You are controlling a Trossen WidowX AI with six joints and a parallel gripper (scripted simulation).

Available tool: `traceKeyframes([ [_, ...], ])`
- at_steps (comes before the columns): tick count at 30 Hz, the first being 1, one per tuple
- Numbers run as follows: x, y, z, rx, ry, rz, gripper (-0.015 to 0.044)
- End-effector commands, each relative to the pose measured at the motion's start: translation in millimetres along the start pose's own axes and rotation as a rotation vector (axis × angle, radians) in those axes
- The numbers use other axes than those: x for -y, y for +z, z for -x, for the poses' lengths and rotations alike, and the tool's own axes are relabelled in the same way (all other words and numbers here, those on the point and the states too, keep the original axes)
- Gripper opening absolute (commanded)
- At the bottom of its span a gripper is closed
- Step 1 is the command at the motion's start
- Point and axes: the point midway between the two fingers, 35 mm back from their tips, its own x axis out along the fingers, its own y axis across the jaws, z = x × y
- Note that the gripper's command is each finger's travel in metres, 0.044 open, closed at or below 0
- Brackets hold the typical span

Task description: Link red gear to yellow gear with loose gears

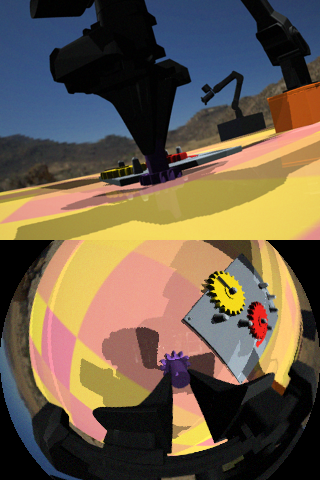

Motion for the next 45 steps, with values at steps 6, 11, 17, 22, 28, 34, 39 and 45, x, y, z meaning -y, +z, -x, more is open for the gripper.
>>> traceKeyframes([
  [6, -0.5, -0.4, -0.5, -0.003, 0.003, -0.004, 0.0000],
  [11, -2.3, 0.7, 8.5, -0.003, 0.003, -0.004, 0.0000],
  [17, -4.8, 2.4, 24.3, -0.003, 0.003, -0.004, 0.0000],
  [22, -6.3, 3.4, 37.7, -0.003, 0.003, -0.004, 0.0000],
  [28, -7.4, 4.2, 54.0, -0.003, 0.003, -0.004, 0.0000],
  [34, -7.8, 4.5, 70.4, -0.003, 0.003, -0.004, 0.0000],
  [39, -7.5, 4.4, 84.3, -0.003, 0.003, -0.004, 0.0000],
  [45, -6.4, 3.8, 100.9, -0.003, 0.003, -0.004, 0.0000],
])
